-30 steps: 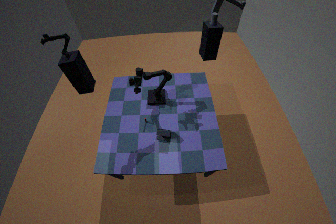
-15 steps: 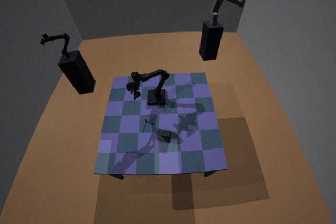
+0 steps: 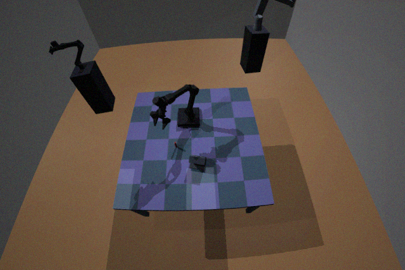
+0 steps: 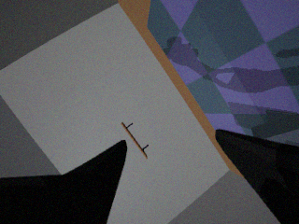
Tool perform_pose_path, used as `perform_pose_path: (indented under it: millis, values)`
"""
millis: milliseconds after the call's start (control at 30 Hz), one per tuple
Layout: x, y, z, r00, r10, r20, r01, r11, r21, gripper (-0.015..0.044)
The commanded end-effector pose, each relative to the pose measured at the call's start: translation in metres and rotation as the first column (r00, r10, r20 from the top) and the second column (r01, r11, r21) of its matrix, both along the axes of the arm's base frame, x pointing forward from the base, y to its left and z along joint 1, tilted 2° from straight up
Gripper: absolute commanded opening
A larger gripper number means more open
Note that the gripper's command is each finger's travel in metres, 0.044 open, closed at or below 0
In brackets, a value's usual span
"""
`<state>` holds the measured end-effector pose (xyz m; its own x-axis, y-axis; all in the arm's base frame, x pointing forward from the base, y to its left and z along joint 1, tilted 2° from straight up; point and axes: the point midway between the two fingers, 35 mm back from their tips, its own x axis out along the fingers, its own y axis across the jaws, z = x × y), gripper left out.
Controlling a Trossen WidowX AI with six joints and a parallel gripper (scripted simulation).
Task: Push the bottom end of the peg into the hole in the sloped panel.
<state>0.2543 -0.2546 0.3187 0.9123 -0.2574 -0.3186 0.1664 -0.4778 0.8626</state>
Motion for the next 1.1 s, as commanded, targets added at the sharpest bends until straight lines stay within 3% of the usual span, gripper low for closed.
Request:
perform_pose_path:
  millis: [0,533,1067]
  values:
    - [0.010,-0.003,-0.022,0.997,-0.022,-0.069,0.028,0.995,0.093,0.0440]
    - [0.034,0.009,-0.113,0.909,-0.039,-0.416,0.195,0.920,0.340,0.0440]
    - [0.032,0.045,-0.189,0.648,0.025,-0.761,0.385,0.851,0.356,0.0440]
